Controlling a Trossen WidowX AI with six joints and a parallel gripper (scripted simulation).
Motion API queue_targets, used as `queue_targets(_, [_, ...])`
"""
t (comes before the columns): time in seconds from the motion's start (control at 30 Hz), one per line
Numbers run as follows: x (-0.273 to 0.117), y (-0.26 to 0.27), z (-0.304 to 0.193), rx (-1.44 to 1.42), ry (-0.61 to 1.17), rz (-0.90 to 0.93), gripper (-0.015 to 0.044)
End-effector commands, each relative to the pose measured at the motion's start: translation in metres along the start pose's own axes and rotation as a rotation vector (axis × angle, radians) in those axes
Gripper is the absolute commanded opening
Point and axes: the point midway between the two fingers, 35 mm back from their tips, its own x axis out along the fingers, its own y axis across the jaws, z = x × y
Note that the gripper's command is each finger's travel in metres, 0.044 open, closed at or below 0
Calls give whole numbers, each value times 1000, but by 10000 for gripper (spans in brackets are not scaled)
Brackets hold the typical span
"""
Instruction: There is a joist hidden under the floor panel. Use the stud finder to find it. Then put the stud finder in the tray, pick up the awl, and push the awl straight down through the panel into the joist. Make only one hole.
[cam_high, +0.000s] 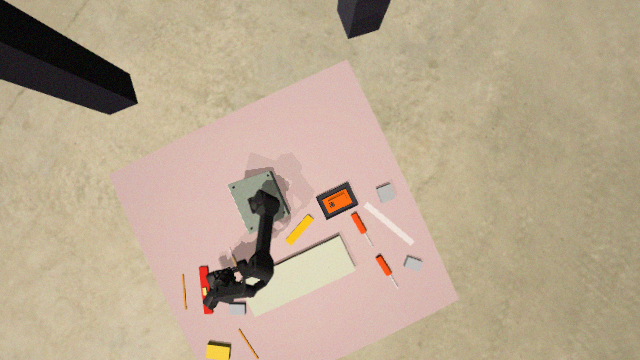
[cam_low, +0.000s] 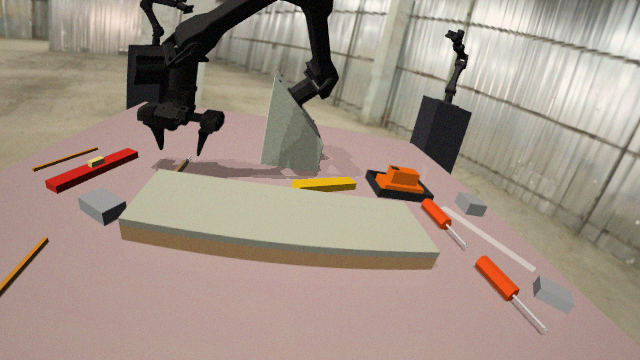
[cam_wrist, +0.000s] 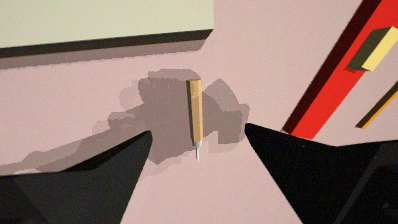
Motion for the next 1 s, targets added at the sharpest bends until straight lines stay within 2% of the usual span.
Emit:
queue_targets(0.0, [9, 0, 0, 3, 2, 5, 440])
queue_targets(0.87, [45, 2, 2, 3, 2, 7, 440])
queue_targets(0.97, [45, 2, 2, 3, 2, 7, 361])
